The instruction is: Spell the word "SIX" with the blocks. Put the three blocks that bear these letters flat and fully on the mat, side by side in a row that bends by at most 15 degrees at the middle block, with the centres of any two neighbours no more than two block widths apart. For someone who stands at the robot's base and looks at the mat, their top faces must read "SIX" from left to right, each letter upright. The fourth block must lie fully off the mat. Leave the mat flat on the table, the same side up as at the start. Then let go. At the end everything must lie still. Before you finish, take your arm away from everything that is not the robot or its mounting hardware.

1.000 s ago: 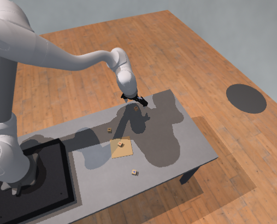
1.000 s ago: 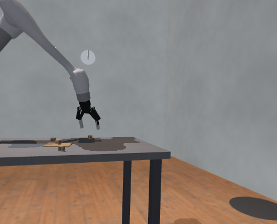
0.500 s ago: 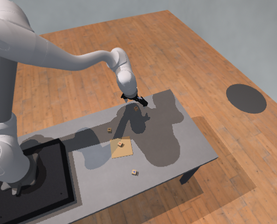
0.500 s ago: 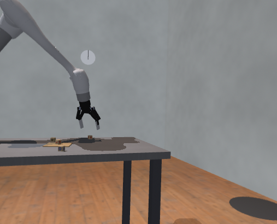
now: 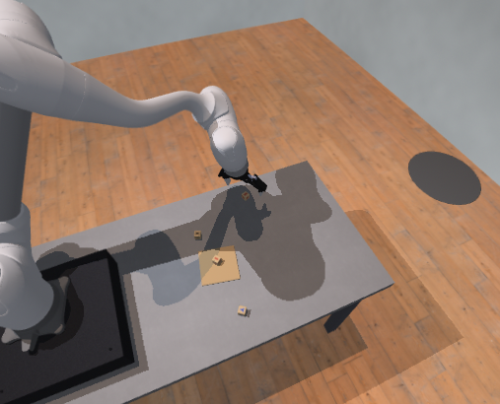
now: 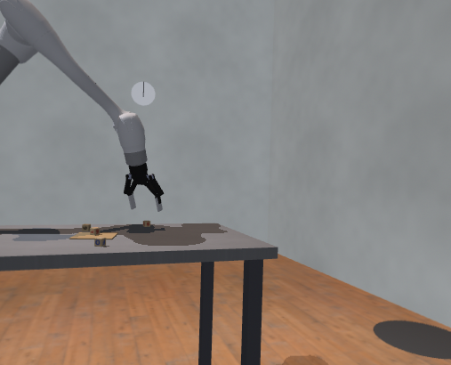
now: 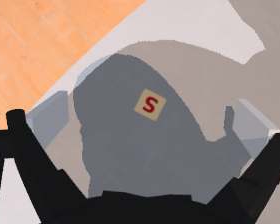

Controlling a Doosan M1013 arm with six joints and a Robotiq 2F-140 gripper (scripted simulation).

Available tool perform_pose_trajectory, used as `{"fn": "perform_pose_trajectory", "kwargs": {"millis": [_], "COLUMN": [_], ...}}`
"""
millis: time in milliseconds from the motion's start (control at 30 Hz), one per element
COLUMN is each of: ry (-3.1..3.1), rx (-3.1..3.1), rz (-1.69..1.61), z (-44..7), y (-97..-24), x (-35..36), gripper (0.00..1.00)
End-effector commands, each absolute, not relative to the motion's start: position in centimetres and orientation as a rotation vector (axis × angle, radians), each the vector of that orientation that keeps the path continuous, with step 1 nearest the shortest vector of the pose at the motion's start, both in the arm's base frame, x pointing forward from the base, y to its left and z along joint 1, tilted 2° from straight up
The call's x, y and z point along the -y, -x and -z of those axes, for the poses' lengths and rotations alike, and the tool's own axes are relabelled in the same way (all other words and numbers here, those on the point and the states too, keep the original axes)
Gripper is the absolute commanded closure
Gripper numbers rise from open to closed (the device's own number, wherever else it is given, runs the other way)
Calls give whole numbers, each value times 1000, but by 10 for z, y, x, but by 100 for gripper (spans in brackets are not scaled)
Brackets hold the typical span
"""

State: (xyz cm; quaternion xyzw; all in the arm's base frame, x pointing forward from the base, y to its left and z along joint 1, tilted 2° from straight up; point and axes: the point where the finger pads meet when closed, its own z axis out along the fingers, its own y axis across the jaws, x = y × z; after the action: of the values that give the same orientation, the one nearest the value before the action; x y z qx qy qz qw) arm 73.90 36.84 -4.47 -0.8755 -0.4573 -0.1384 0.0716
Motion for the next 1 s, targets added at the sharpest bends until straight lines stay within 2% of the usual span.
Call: {"fn": "perform_pose_trajectory", "kwargs": {"millis": [0,867,967], "ry": [2627,2627,2620], "rx": [1383,1383,1385], "rz": [420,420,420], "z": [48,48,44], "y": [-738,-737,-696], "x": [-371,-370,-337], "gripper": [0,0,0]}}
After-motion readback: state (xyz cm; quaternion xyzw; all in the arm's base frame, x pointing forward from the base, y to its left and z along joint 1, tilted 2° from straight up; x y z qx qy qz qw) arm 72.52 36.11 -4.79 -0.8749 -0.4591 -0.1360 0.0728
